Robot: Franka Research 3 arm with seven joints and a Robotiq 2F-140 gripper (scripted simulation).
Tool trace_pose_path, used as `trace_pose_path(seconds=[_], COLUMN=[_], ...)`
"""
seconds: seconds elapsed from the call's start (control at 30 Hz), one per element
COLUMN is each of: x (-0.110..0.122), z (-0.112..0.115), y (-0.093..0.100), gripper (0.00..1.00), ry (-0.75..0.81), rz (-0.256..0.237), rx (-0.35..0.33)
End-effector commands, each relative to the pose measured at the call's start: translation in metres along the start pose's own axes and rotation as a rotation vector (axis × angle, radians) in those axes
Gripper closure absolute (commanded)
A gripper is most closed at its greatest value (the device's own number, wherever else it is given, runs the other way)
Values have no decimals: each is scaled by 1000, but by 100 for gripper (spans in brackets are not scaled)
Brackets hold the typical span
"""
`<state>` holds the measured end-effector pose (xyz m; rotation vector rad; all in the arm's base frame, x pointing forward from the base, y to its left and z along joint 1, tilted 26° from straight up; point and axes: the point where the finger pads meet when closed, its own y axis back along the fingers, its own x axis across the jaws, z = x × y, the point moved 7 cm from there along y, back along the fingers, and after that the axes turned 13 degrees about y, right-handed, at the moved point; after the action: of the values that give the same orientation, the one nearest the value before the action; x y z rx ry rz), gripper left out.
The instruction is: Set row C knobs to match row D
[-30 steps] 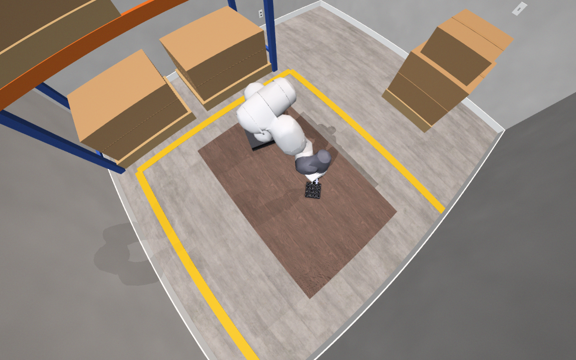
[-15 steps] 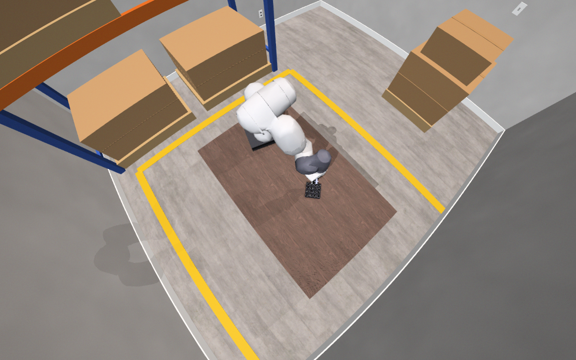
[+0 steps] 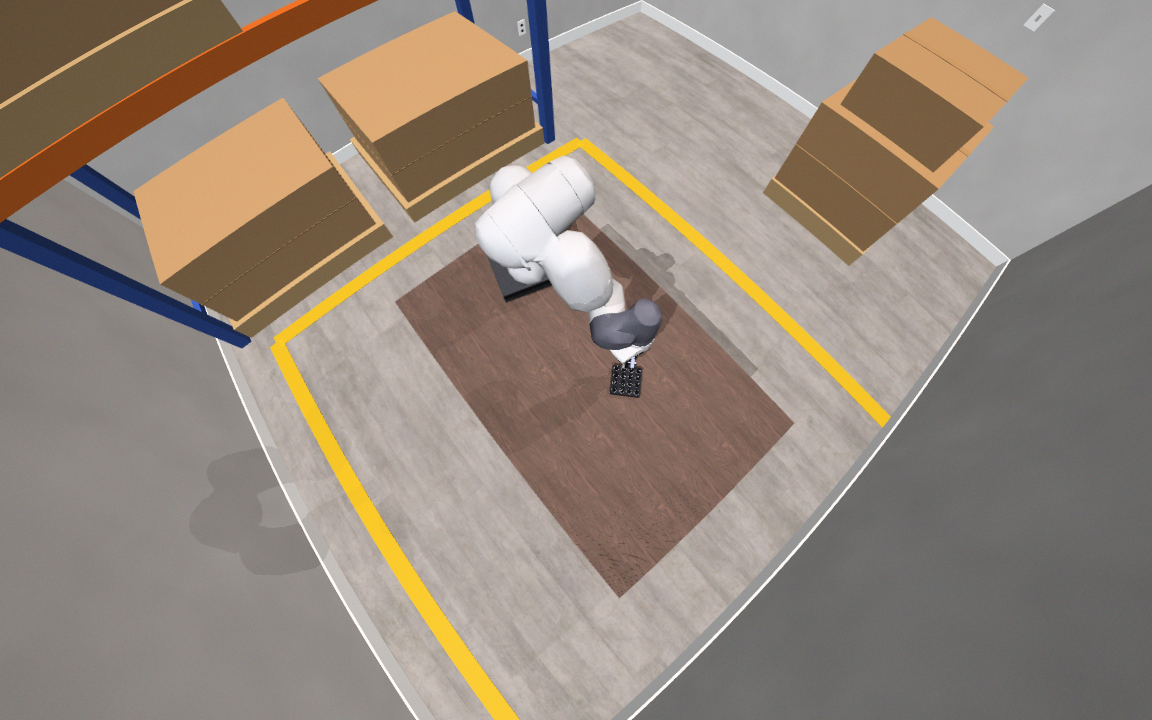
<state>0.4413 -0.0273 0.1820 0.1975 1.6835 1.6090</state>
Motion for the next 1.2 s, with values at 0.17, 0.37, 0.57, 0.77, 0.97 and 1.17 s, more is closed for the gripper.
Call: trace_pose_path(seconds=[0.17,0.37,0.57,0.77,0.97,1.17], x=[-1,-1,-1,-2,-2,-2], z=[0,0,0,0,0,0], y=[-10,-15,-24,-31,-34,-38], gripper=[88,88,88,88,88,88], ry=[-10,-10,-10,-10,-10,-10], rz=[-3,-3,-3,-3,-3,-3], rx=[-3,-3,-3,-3,-3,-3])
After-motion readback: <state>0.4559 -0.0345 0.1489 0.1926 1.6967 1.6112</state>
